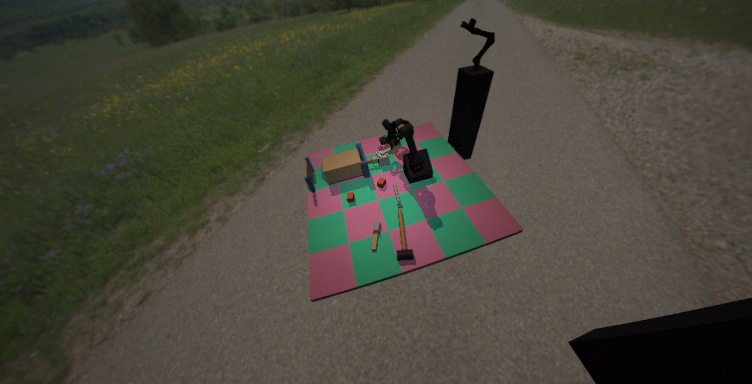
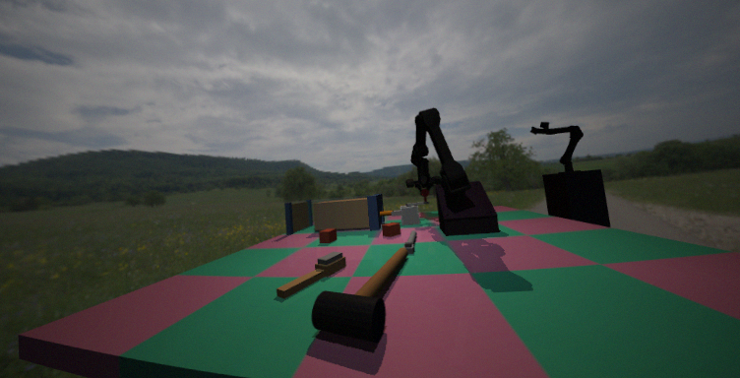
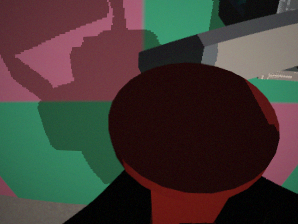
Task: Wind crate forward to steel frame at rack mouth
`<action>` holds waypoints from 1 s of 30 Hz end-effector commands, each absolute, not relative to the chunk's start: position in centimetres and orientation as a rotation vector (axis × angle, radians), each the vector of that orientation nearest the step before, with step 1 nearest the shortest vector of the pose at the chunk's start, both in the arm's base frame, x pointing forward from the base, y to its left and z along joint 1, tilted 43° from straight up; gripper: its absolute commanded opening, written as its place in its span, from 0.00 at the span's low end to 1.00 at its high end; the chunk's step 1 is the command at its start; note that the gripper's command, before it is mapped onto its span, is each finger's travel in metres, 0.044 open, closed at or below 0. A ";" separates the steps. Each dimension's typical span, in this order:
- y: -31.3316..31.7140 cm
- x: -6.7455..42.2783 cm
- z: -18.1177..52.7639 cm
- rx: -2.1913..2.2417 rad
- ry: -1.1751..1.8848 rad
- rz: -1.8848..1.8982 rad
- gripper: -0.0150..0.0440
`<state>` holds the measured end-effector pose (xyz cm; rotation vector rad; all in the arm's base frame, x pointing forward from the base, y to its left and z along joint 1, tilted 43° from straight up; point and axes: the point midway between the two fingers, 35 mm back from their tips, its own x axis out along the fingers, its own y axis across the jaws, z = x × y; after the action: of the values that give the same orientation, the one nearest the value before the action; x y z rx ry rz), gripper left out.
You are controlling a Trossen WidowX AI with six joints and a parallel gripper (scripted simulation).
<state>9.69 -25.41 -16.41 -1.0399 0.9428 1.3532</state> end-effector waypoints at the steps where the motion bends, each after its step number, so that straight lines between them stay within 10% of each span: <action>1: -26.4 11.0 -17.3 -1.074 0.941 1.336 0.25; 30: -28.1 13.4 -18.7 -1.076 0.940 1.334 0.25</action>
<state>12.23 -27.93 -18.33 -1.0611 0.9591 1.3489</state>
